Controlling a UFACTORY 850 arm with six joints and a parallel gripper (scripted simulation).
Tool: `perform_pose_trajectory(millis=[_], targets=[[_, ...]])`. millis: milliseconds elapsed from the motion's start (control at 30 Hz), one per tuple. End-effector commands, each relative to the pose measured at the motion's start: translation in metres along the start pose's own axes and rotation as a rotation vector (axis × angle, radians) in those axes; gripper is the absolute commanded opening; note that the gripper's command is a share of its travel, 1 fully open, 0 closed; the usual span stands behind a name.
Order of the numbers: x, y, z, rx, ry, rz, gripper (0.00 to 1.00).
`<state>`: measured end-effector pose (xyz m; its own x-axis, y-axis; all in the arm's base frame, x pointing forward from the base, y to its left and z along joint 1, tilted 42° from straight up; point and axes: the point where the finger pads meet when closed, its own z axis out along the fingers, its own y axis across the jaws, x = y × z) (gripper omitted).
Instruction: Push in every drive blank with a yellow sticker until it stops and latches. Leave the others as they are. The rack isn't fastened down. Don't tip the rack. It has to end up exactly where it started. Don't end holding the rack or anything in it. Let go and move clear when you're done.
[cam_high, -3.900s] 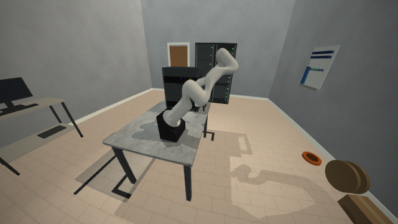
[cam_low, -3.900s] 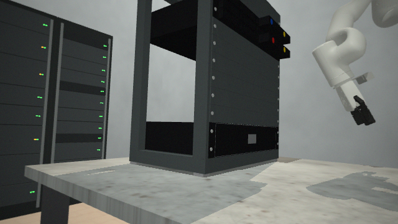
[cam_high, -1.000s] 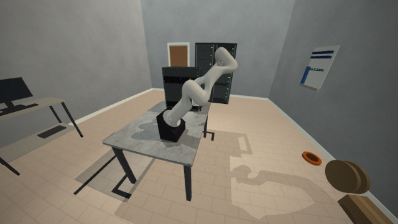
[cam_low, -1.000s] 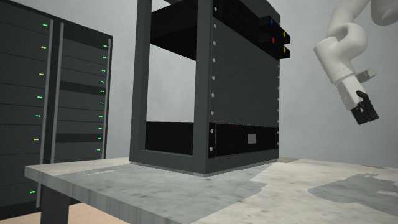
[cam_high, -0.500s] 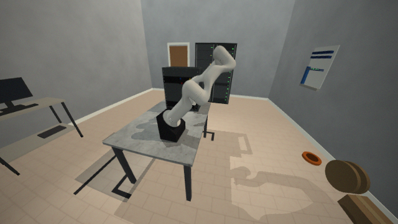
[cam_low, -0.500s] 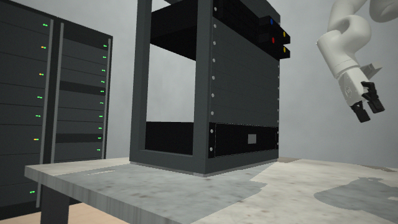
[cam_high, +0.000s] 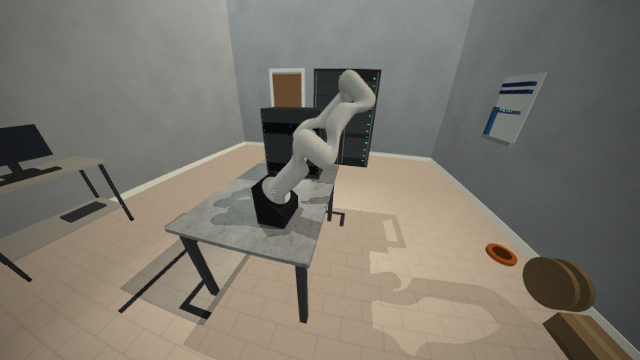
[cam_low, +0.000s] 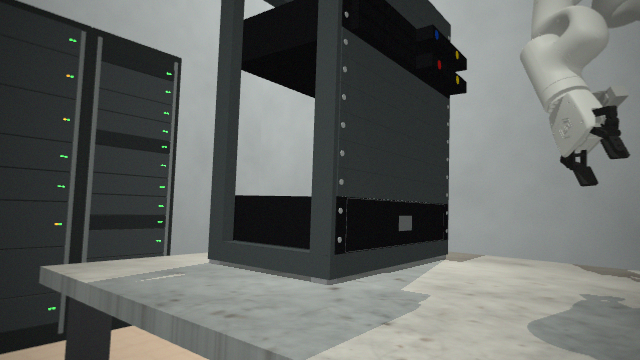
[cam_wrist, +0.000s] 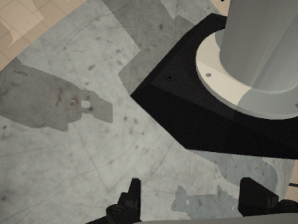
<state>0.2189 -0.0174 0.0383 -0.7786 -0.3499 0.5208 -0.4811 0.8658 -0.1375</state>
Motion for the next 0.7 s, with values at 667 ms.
perform_pose_trajectory(millis=[667], targets=[[-0.079,0.125,-0.006,-0.083,-0.425,-0.319,1.00]])
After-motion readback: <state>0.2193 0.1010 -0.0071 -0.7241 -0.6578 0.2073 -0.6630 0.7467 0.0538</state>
